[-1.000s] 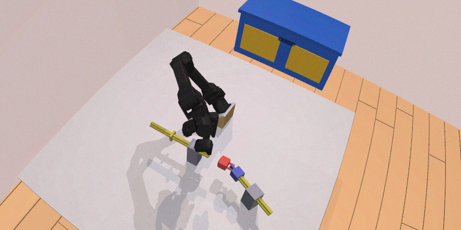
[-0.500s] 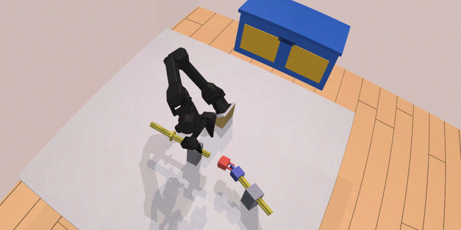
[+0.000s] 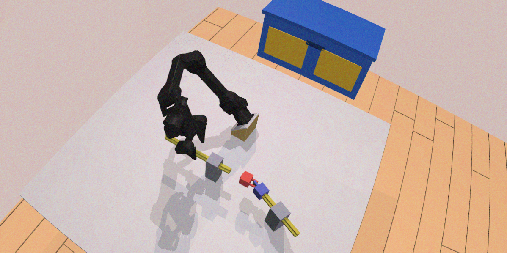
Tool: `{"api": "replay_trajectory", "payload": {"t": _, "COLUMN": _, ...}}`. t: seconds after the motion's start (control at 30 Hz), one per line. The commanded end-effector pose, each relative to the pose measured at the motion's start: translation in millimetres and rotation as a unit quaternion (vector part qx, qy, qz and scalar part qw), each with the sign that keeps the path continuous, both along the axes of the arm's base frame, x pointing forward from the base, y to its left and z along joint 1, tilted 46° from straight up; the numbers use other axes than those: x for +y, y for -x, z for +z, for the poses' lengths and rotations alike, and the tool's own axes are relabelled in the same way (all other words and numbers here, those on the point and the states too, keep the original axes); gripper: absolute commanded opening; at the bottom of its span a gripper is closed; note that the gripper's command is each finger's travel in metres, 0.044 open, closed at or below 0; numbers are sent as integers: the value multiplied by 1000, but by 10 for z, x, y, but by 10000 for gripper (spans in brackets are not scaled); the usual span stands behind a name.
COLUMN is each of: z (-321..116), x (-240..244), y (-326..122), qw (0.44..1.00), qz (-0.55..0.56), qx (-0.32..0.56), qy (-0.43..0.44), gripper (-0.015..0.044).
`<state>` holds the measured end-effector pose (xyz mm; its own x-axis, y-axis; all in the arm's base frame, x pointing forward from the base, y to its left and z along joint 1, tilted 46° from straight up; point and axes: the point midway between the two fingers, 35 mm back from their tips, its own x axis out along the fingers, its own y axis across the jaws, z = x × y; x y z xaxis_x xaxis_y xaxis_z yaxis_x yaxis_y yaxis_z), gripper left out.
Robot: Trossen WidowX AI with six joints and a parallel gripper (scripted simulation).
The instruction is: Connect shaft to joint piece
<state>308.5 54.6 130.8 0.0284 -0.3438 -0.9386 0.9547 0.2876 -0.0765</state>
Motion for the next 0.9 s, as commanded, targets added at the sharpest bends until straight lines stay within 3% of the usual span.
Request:
{"api": "replay_trajectory", "payload": {"t": 0.0, "z": 358, "x": -371, "y": 11, "qw": 998, "qz": 59, "qx": 17, "qy": 26, "gripper": 440}}
{"api": "replay_trajectory", "payload": {"t": 0.23, "z": 912, "x": -961, "y": 190, "qw": 985, "qz": 147, "qx": 61, "qy": 70, "gripper": 440}}
{"api": "replay_trajectory", "payload": {"t": 0.47, "z": 921, "x": -980, "y": 197, "qw": 985, "qz": 147, "qx": 62, "qy": 73, "gripper": 440}}
{"api": "replay_trajectory", "payload": {"t": 0.87, "z": 622, "x": -1215, "y": 167, "qw": 987, "qz": -11, "qx": -1, "qy": 157, "gripper": 440}}
